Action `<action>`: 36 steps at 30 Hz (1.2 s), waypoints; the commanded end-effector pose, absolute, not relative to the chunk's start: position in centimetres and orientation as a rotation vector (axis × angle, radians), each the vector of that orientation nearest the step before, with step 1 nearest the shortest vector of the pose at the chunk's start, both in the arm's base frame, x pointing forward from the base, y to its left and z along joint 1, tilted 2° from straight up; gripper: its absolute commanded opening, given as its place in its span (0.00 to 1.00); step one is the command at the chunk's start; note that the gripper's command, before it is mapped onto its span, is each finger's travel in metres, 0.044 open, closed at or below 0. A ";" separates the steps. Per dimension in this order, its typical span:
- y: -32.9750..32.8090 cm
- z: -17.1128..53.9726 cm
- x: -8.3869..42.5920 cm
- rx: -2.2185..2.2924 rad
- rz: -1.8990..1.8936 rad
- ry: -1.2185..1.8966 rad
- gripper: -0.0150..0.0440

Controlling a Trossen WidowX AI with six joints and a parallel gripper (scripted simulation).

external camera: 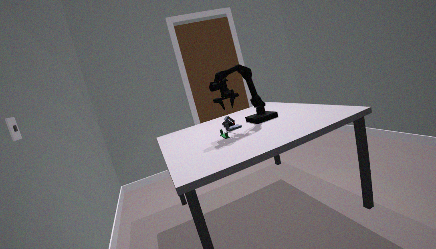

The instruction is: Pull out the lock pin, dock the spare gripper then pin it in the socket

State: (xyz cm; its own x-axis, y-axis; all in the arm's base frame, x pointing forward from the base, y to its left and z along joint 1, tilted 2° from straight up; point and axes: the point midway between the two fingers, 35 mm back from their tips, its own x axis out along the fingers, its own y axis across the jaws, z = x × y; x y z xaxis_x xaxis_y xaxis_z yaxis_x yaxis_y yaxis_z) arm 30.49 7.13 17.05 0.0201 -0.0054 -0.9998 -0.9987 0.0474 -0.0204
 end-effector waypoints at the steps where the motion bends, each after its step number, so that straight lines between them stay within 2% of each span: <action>1: 7.0 16.4 30.5 -1.200 1.164 1.230 0.76; 8: 7.9 10.3 30.6 -1.199 1.164 1.230 0.76; 36: 7.8 6.0 30.8 -1.199 1.164 1.230 0.76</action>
State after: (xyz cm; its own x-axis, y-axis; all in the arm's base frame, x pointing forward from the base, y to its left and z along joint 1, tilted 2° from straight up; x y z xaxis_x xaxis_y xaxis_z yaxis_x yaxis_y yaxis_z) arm 30.96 7.96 6.66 0.0183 -0.0099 -0.9998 -0.9992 0.0346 -0.0187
